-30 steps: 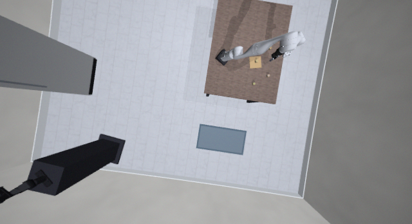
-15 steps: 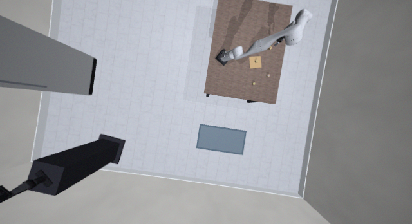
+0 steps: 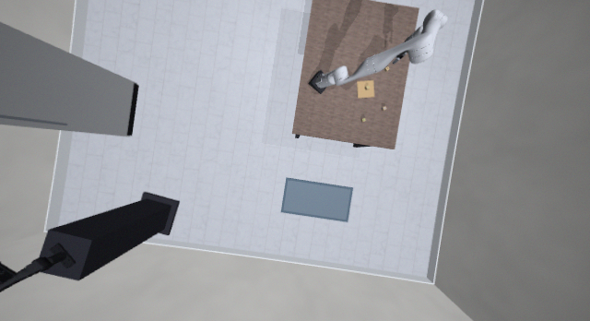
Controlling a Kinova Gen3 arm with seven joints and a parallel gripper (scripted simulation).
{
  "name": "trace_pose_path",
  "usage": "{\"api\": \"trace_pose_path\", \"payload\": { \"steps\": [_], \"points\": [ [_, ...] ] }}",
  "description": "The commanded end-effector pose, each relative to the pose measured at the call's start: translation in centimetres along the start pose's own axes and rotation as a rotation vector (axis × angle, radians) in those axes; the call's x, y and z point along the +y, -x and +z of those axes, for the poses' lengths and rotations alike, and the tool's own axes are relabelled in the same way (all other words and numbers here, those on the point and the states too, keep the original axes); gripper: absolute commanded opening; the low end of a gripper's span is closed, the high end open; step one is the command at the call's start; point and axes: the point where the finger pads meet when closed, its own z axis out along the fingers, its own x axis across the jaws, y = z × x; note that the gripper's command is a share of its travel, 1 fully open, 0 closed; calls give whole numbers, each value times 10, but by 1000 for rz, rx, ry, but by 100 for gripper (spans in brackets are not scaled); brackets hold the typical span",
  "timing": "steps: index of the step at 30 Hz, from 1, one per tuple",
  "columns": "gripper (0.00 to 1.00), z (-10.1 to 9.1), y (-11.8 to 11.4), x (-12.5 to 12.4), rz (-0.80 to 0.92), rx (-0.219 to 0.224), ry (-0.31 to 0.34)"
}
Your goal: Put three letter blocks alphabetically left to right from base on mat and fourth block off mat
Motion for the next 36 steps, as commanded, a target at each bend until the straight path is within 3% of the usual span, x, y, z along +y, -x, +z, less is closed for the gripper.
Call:
{"api": "trace_pose_path", "payload": {
  "steps": [1, 36],
  "points": [
    [100, 0, -1, -2, 4, 5, -8],
    [100, 2, -6, -7, -98, 4, -5]
  ]
}}
